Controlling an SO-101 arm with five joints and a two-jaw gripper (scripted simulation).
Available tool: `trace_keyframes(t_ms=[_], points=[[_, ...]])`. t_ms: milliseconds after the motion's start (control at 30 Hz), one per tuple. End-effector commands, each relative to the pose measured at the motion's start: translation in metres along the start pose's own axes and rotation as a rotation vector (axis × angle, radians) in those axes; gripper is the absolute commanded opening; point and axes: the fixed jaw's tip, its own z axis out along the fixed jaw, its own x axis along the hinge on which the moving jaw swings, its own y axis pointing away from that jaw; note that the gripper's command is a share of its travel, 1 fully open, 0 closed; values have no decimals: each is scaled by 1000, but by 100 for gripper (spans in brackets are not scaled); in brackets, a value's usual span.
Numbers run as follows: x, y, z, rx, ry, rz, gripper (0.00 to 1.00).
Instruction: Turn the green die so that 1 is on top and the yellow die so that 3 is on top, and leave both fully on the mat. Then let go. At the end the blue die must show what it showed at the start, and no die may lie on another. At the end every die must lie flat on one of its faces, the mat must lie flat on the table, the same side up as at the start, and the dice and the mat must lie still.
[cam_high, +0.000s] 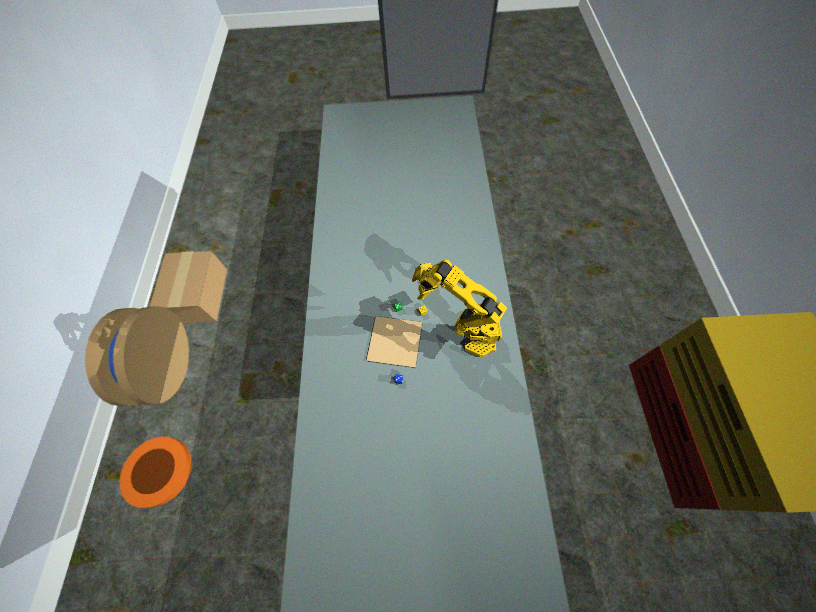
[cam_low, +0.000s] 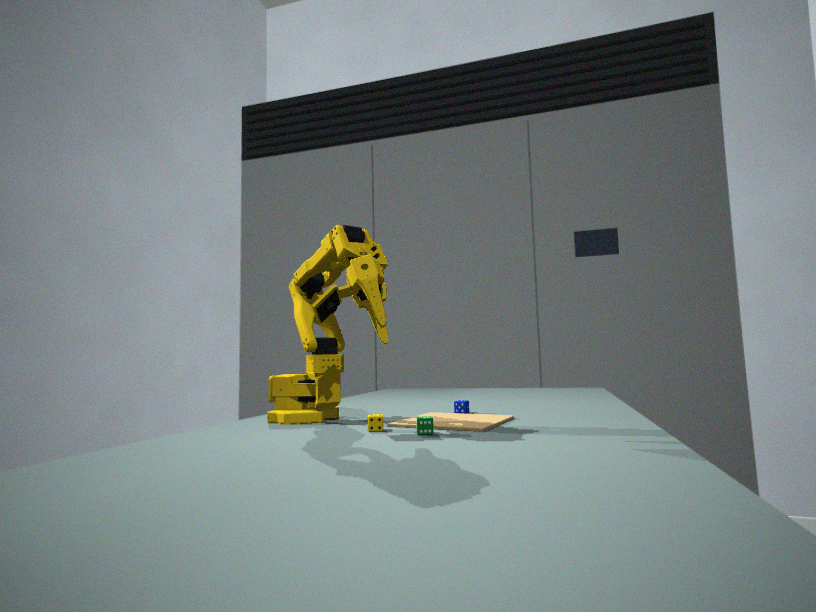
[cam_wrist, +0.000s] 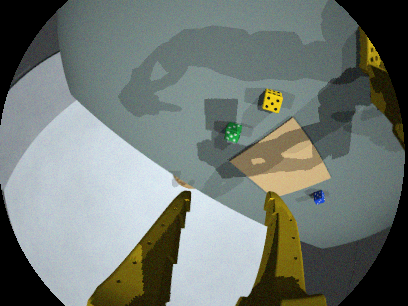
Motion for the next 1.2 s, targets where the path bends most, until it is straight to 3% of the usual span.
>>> trace_keyframes(t_ms=[0,567,700,867,933,1167], points=[[1,6,-5,-27,12,-6,28],[0,4,-1,-2,-4,-11,28],[-3,-1,11,61,-45,-11,28],[-10,-11,33,183,-124,-10,28],[-10,-11,33,183,-124,-10,28],[-22,-29,58,342,-227,-10,28]])
